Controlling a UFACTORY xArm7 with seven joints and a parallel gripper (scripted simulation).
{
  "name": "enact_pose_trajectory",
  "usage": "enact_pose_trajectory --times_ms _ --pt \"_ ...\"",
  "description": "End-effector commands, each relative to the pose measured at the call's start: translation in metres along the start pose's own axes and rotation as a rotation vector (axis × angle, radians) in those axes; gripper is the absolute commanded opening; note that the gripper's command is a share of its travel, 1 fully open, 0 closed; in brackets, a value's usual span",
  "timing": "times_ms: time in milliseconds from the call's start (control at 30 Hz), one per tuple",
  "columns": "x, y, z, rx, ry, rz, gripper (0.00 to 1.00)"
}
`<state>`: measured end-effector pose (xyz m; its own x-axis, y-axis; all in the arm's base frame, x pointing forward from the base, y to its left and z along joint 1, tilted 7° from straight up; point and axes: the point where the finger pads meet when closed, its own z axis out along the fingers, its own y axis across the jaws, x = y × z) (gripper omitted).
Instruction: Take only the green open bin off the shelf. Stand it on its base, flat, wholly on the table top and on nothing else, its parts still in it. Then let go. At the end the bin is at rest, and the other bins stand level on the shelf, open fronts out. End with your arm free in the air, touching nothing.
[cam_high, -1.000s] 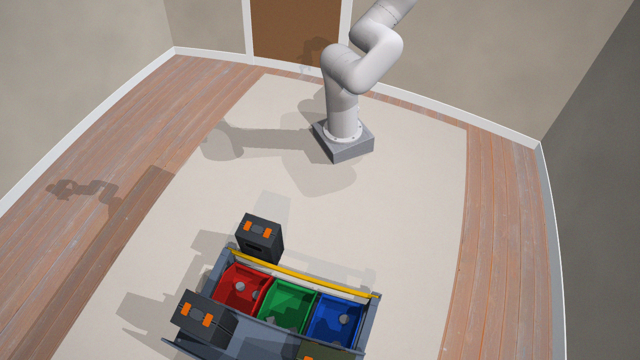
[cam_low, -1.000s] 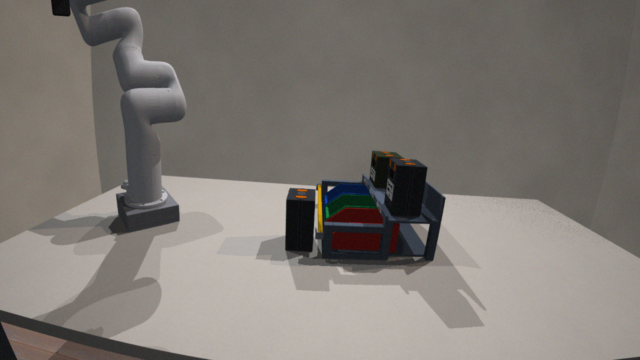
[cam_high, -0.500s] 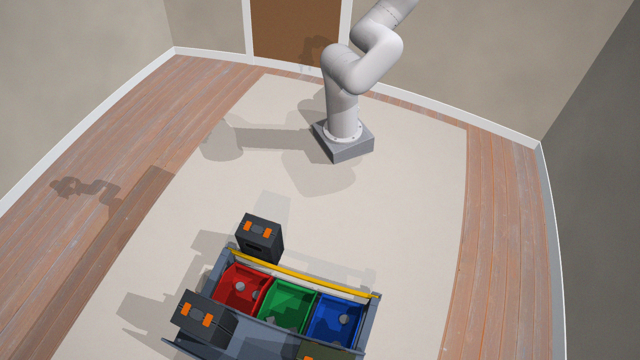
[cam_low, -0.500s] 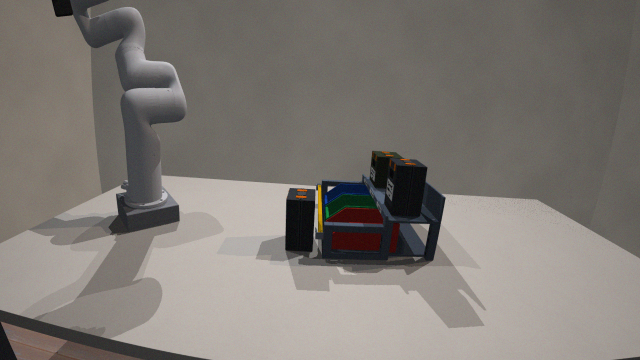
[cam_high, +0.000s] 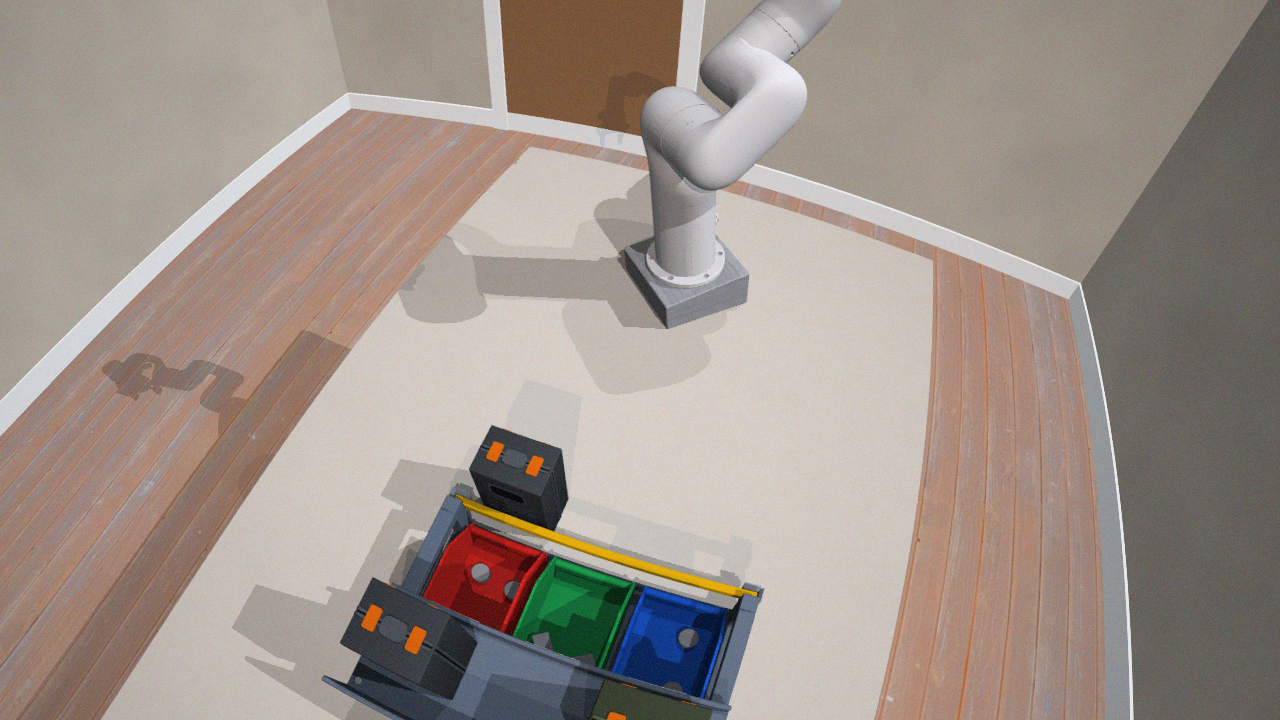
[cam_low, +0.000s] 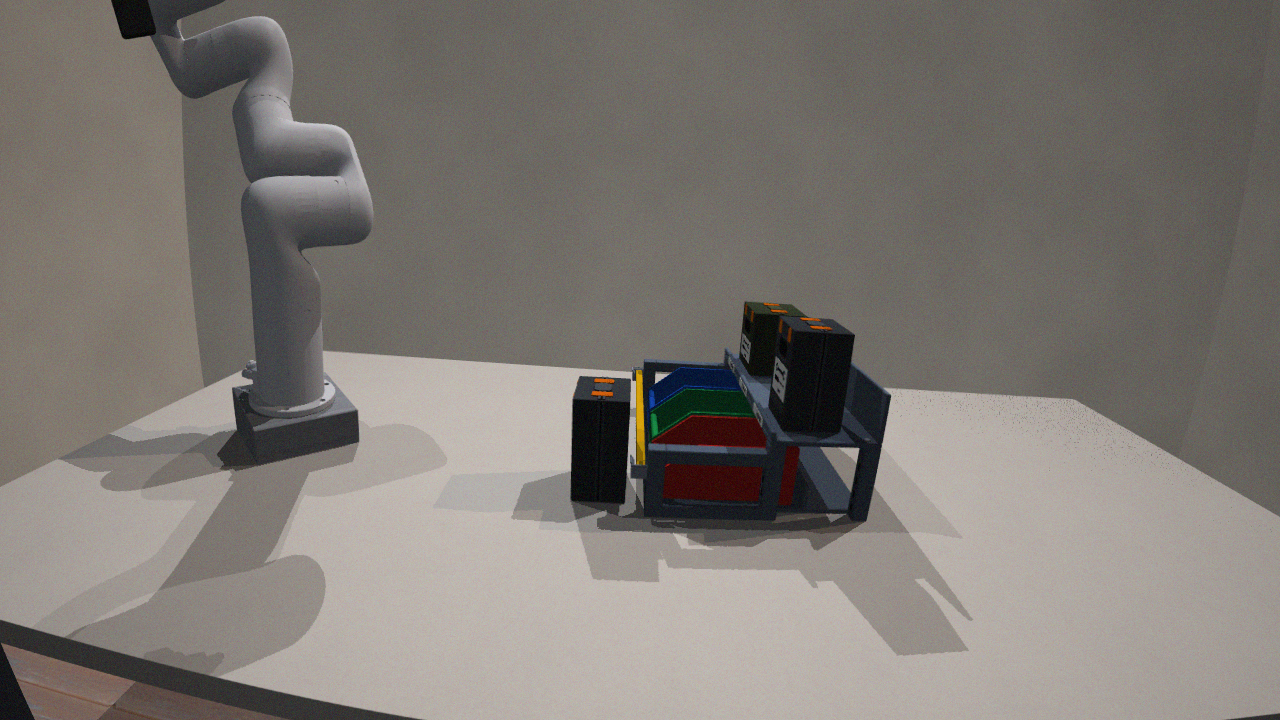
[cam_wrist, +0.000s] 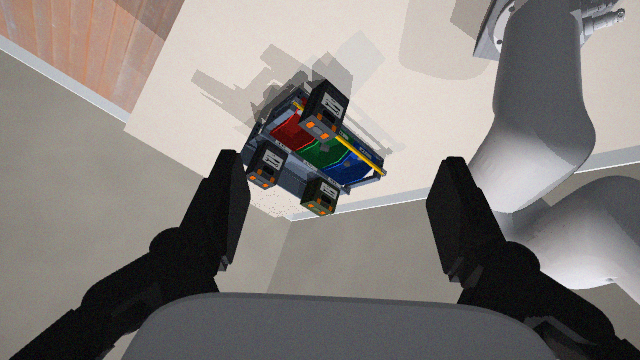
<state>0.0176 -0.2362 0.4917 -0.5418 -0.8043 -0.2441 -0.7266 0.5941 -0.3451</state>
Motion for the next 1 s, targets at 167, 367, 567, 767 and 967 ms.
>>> enact_pose_trajectory --times_ms 167,367,567,767,967 --pt "-0.001 -0.0008 0.0 0.008 -0.003 0.009 1.0" --pt "-0.0019 -0.0011 0.0012 0.008 -0.003 0.009 1.0" --pt "-0.0033 -0.0016 0.003 0.008 -0.003 0.009 1.0" --pt "-0.0033 -0.0016 0.003 0.008 -0.003 0.009 1.0" --pt "-0.004 -0.0018 0.004 0.008 -0.003 0.009 1.0"
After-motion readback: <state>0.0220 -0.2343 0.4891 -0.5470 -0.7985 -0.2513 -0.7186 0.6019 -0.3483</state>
